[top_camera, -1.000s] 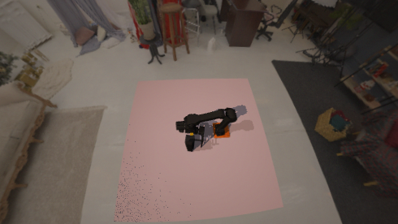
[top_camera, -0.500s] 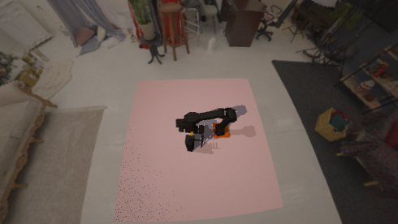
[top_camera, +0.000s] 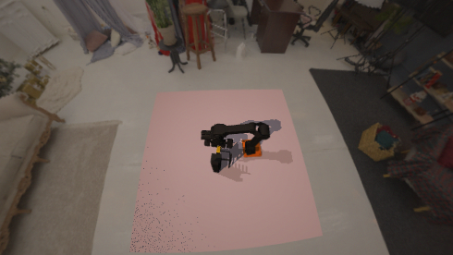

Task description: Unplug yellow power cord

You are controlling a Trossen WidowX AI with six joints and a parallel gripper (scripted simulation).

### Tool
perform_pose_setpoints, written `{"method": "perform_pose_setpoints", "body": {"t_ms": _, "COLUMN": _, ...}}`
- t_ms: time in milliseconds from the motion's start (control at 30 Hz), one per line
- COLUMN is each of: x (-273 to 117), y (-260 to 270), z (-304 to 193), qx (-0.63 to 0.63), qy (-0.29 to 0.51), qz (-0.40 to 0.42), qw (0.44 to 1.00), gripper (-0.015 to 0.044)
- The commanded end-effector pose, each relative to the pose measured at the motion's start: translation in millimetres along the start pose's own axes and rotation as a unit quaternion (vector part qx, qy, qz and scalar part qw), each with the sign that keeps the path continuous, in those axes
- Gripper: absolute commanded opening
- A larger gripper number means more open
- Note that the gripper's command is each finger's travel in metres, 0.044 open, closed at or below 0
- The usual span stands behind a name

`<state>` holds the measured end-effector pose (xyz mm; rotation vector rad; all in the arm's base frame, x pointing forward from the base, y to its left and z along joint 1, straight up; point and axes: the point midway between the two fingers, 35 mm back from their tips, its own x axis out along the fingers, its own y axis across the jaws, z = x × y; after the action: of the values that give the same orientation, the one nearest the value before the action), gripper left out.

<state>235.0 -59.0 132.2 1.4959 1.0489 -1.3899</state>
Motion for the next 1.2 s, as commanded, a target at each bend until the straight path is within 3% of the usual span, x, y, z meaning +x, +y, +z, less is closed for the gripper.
{"method": "perform_pose_setpoints", "body": {"t_ms": 0, "x": -1, "y": -2, "z": 21, "qx": 0.014, "qy": -0.022, "qz": 0.0, "qw": 1.0, "gripper": 0.0}}
{"method": "perform_pose_setpoints", "body": {"t_ms": 33, "x": -1, "y": -3, "z": 22, "qx": 0.014, "qy": -0.022, "qz": 0.0, "qw": 1.0, "gripper": 0.0}}
{"method": "perform_pose_setpoints", "body": {"t_ms": 600, "x": -4, "y": 0, "z": 31, "qx": 0.014, "qy": -0.024, "qz": 0.0, "qw": 1.0, "gripper": 0.044}}
{"method": "perform_pose_setpoints", "body": {"t_ms": 767, "x": -15, "y": -2, "z": 72, "qx": 0.014, "qy": -0.026, "qz": 0.0, "qw": 1.0, "gripper": 0.044}}
{"method": "perform_pose_setpoints", "body": {"t_ms": 1167, "x": -15, "y": -3, "z": 74, "qx": 0.014, "qy": -0.026, "qz": 0.0, "qw": 1.0, "gripper": 0.044}}
